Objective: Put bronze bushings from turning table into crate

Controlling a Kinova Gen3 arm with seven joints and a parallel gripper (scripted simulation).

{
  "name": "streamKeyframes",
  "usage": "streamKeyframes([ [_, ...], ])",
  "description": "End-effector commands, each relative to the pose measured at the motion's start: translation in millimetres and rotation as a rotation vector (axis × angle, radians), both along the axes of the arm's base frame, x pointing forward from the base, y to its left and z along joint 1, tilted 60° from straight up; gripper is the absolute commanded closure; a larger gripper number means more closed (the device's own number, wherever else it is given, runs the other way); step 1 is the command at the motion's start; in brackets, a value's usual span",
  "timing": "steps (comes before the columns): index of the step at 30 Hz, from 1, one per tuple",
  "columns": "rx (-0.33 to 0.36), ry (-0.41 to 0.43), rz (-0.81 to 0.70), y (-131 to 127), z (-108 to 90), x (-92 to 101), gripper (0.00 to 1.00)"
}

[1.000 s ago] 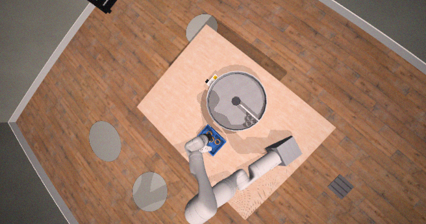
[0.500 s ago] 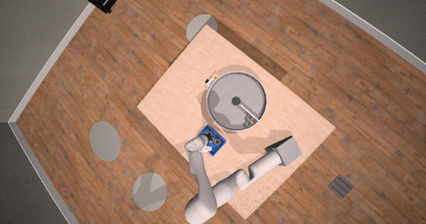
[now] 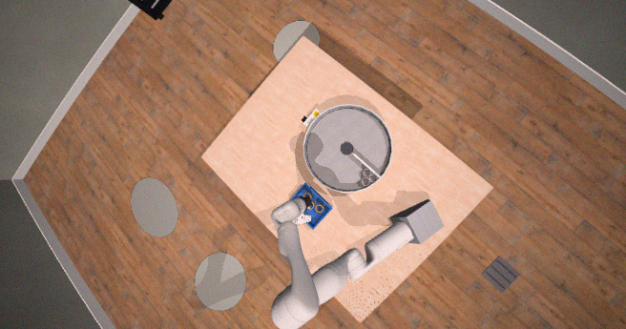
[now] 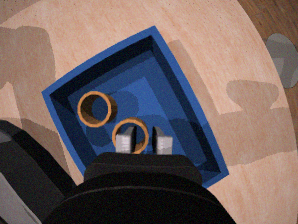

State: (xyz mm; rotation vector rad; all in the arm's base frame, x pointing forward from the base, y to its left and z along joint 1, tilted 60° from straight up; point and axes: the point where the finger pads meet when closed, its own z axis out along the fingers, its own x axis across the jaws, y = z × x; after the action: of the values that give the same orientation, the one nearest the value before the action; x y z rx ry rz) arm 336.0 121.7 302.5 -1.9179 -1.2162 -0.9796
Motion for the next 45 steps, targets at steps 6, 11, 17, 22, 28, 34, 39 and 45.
streamKeyframes([
  [6, 0.000, 0.000, -0.001, -0.4, 0.2, 0.3, 0.53],
  [11, 0.000, 0.000, -0.001, -0.4, 0.2, 0.3, 0.53],
  [17, 0.000, 0.000, -0.001, -0.4, 0.2, 0.3, 0.53],
  [22, 0.000, 0.000, -0.001, -0.4, 0.2, 0.3, 0.53],
  [28, 0.000, 0.000, -0.001, -0.4, 0.2, 0.3, 0.53],
  [34, 0.000, 0.000, -0.001, -0.4, 0.2, 0.3, 0.53],
  [39, 0.000, 0.000, -0.001, -0.4, 0.2, 0.3, 0.53],
  [45, 0.000, 0.000, -0.001, -0.4, 0.2, 0.3, 0.53],
])
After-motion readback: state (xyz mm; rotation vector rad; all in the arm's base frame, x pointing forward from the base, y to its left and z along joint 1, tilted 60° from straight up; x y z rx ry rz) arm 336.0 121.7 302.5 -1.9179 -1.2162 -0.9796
